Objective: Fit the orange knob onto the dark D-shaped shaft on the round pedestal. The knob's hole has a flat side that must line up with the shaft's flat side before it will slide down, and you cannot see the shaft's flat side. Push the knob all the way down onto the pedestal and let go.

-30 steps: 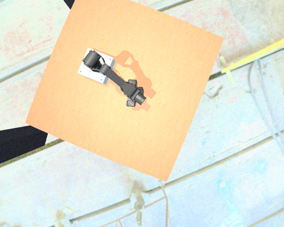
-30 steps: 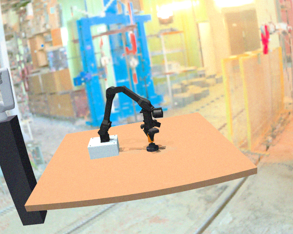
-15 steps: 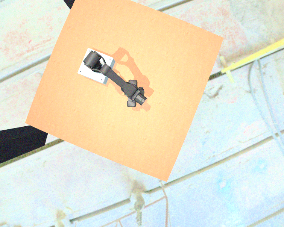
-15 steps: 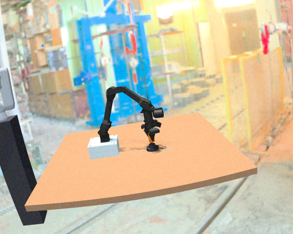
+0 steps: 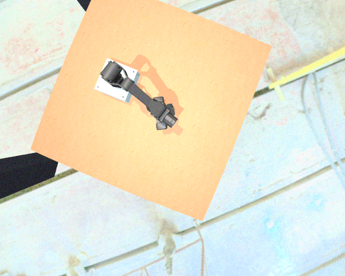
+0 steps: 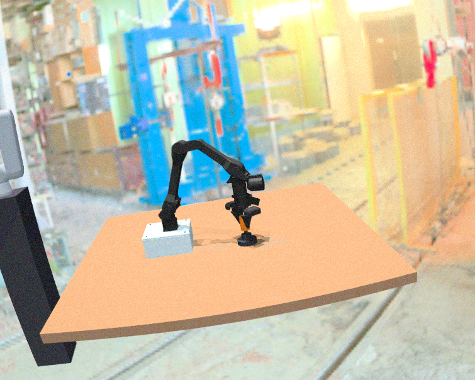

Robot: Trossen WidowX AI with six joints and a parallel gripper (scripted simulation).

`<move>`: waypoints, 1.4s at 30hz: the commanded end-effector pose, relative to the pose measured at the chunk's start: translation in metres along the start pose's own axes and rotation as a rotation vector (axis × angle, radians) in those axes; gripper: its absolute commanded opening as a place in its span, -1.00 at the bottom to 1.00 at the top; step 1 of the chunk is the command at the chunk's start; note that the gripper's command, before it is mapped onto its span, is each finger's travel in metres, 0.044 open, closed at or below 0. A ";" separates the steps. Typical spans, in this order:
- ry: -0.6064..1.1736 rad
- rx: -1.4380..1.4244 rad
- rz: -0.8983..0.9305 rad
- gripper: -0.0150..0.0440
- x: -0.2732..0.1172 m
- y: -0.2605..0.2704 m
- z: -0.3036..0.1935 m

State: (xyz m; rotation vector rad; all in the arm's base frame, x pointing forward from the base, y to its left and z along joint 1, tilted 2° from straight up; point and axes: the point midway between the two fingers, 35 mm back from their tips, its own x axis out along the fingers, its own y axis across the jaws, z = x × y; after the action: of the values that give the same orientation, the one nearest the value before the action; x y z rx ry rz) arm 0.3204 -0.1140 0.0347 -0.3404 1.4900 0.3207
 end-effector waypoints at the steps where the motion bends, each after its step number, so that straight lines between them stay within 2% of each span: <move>1: -0.005 -0.032 -0.002 -0.49 0.000 0.002 -0.002; 20: -0.005 -0.032 -0.002 -0.49 -0.001 -0.001 0.002; 28: -0.005 -0.241 -0.003 -0.49 -0.001 -0.003 0.003; 42: -0.005 -0.241 -0.003 -0.49 0.001 -0.001 0.001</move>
State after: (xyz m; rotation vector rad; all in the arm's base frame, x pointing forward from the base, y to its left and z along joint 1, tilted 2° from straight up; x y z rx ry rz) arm 0.3227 -0.1148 0.0340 -0.5285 1.4516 0.4942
